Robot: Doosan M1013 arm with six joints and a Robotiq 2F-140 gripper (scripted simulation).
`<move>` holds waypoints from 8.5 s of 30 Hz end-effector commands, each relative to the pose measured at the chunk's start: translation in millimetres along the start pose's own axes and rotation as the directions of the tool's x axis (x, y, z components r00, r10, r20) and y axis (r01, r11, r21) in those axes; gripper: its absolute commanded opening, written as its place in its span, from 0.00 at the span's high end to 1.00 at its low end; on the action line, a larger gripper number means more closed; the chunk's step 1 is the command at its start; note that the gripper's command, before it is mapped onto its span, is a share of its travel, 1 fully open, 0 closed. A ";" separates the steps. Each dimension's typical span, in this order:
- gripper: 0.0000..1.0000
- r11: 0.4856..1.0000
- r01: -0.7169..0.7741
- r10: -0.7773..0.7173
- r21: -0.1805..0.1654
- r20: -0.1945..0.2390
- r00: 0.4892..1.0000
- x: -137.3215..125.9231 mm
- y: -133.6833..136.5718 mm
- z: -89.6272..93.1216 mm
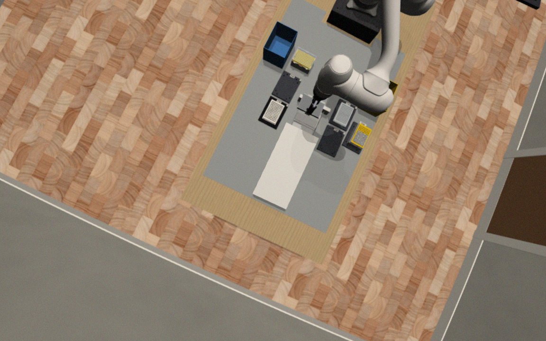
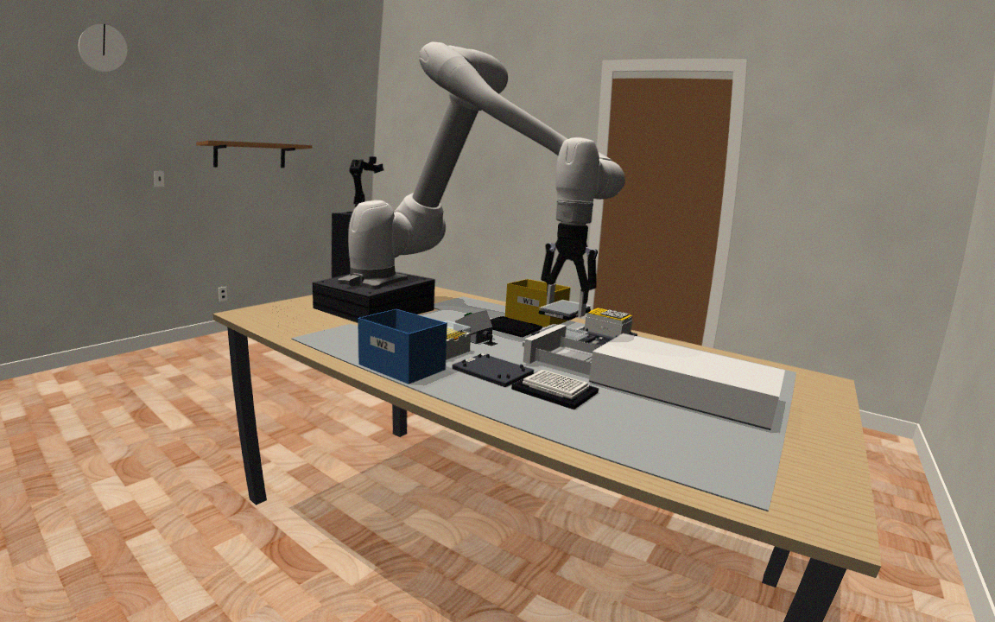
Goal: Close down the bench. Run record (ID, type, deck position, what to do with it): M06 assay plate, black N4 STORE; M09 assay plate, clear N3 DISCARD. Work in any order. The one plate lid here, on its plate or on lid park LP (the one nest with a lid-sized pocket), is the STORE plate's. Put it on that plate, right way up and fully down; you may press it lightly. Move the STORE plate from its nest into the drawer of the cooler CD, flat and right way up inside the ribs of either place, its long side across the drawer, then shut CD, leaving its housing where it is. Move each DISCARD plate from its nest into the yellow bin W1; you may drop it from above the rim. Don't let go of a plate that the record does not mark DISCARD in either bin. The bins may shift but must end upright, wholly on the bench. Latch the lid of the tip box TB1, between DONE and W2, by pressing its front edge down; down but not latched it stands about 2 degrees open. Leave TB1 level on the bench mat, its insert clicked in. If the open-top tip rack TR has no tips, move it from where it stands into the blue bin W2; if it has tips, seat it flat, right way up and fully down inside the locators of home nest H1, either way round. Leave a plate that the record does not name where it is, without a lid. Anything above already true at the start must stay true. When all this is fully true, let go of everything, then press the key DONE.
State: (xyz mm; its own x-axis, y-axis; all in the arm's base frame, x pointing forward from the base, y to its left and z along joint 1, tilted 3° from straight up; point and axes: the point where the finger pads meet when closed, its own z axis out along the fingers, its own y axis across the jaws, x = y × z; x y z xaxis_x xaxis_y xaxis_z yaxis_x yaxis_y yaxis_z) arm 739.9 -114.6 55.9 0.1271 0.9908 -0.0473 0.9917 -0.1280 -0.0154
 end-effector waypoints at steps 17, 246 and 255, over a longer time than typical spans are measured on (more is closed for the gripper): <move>1.00 1.000 0.000 0.000 0.000 0.000 1.000 22.1 12.8 -0.1; 1.00 1.000 0.000 0.000 0.000 0.000 1.000 20.7 15.5 125.1; 1.00 1.000 0.000 0.000 0.000 0.000 1.000 20.7 16.5 125.1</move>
State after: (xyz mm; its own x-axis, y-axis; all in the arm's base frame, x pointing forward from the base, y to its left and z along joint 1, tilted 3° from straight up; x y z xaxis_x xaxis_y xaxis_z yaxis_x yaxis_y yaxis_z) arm 756.3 -101.9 -69.8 0.1273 0.9907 -0.0474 0.9917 -0.1281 -0.0144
